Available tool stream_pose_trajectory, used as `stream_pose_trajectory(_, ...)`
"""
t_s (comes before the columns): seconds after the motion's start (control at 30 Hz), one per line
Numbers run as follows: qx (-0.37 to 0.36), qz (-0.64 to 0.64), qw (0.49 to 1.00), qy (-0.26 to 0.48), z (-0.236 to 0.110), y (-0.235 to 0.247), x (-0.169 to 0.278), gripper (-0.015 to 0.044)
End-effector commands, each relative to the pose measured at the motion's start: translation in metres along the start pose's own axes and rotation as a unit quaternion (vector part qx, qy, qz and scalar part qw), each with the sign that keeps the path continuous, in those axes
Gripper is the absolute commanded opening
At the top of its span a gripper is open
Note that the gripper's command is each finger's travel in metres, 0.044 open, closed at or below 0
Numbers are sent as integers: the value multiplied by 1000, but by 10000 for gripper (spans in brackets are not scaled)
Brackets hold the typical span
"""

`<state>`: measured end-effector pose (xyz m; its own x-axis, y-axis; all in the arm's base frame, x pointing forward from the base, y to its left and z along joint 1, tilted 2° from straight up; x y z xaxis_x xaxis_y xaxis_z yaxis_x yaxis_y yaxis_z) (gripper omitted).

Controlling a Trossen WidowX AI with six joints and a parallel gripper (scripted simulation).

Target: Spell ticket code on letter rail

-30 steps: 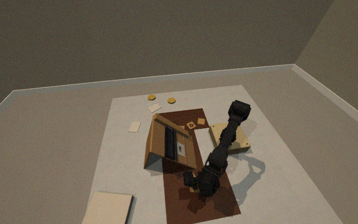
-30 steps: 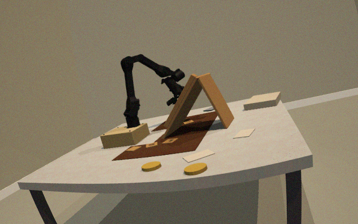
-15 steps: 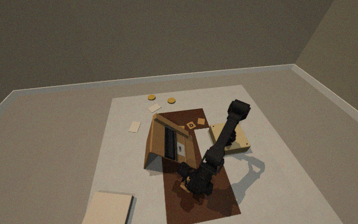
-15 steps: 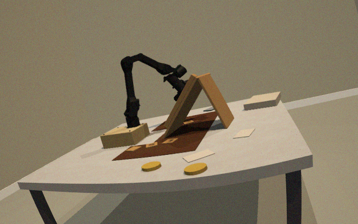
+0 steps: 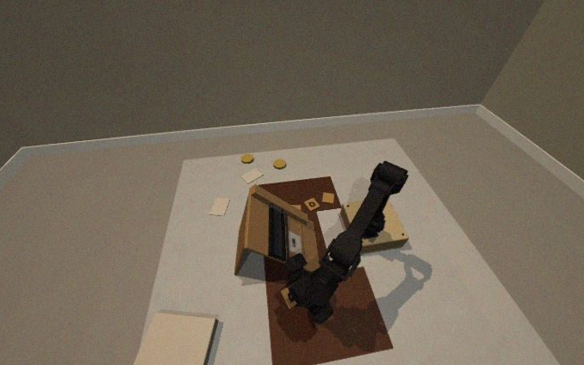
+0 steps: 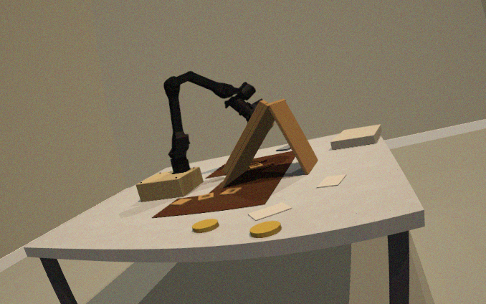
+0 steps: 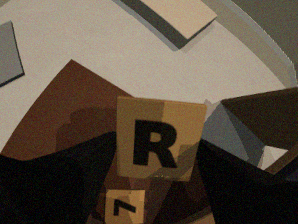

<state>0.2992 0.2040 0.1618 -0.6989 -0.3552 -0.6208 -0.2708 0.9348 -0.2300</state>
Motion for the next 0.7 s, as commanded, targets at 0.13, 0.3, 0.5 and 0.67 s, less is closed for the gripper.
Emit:
stream_pose_trajectory(0.13,26,134,990,-32,-2,-14,-17,0)
stream_pose_trajectory(0.3,37,213,975,-51,-3,-23,-26,0)
stream_pose_trajectory(0.5,44,267,960,-65,-4,-29,-32,0)
stream_pose_trajectory(0.67,44,267,960,-65,-4,-29,-32,0)
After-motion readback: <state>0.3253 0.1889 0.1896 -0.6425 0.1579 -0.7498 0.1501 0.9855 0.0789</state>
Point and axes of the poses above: the point midway between the two fingers, 35 mm back from their tips, its own z axis out along the fingers, its own y axis across the jaws, x = y × z, the point moved 5 cm from there along -z, back along the fingers, and after that the axes turned 3 degrees about z, right-handed, at the moved point
